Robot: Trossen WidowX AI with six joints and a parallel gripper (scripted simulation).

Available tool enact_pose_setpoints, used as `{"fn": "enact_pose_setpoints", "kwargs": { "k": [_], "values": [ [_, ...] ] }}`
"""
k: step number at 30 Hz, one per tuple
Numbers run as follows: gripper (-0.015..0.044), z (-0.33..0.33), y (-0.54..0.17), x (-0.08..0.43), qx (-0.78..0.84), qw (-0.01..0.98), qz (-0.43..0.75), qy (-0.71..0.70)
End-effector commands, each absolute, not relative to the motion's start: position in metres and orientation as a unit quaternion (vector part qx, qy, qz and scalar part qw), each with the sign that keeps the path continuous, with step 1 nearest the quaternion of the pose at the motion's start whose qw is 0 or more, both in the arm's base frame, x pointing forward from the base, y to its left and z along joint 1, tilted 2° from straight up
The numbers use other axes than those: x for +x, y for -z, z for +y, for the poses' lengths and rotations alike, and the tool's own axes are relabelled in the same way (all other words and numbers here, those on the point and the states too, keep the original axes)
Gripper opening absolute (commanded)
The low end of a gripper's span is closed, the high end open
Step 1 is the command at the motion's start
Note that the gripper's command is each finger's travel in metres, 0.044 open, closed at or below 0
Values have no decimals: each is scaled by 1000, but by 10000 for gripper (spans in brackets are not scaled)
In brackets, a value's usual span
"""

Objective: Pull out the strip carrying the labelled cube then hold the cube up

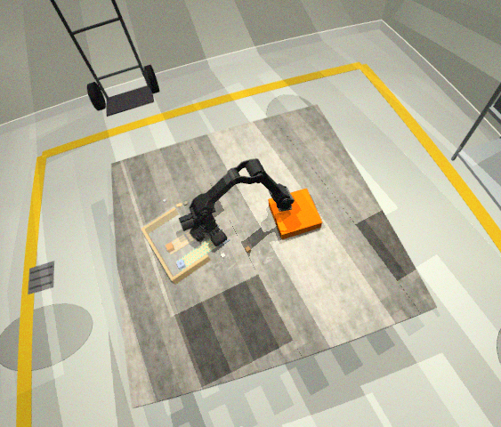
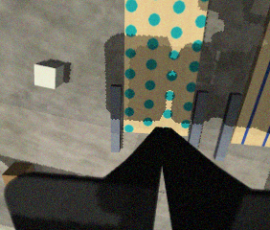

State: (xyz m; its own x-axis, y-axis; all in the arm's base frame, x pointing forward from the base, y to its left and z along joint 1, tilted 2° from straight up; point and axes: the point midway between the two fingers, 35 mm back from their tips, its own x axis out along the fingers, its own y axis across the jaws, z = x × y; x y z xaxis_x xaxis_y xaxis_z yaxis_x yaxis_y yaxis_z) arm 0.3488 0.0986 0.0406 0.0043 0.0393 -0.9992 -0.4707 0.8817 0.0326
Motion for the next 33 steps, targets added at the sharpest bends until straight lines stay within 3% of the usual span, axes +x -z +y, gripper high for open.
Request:
{"fn": "enact_pose_setpoints", "kwargs": {
  "k": [1,33],
  "values": [
    [0,98,-34,348,-162,689,682,-186],
    [0,99,16,344,-162,689,682,-186]
  ]
}}
